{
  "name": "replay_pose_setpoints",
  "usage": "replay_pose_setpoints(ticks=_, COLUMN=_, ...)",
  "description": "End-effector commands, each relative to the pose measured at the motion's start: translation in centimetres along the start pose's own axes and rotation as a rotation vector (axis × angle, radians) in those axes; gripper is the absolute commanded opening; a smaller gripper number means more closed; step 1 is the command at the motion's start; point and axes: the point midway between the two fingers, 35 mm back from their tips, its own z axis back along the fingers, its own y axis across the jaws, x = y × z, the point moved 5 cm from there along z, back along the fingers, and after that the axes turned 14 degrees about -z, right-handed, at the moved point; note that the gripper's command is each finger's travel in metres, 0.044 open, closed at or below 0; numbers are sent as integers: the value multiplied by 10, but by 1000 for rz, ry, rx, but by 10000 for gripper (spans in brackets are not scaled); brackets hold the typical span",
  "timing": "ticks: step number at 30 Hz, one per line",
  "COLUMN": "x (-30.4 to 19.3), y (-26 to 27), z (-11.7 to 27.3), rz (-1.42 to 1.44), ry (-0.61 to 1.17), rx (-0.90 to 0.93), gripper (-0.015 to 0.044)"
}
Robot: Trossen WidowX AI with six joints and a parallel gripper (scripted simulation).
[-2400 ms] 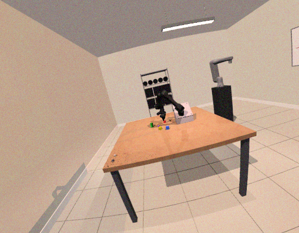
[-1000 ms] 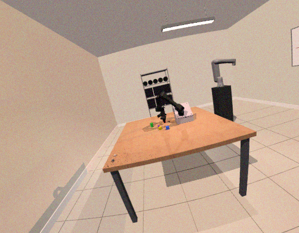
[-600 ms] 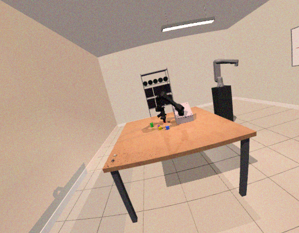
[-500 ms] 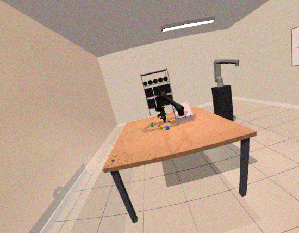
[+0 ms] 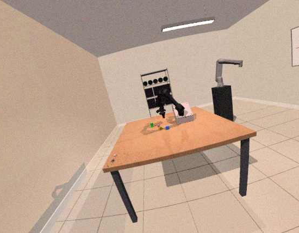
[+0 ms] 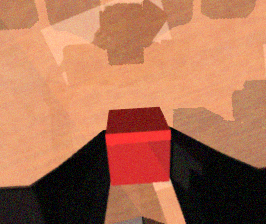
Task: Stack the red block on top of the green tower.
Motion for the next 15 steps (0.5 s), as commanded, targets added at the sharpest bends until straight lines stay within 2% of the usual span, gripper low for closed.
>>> replay_pose_setpoints(ticks=1, x=0, y=0, z=22, rz=7, ry=-5, rx=-4, gripper=0)
replay_pose_setpoints(ticks=8, x=0, y=0, z=52, rz=7, ry=-5, rx=-5, gripper=0)
replay_pose_setpoints(ticks=15, x=1, y=0, z=52, rz=6, ry=-5, rx=-5, gripper=0)
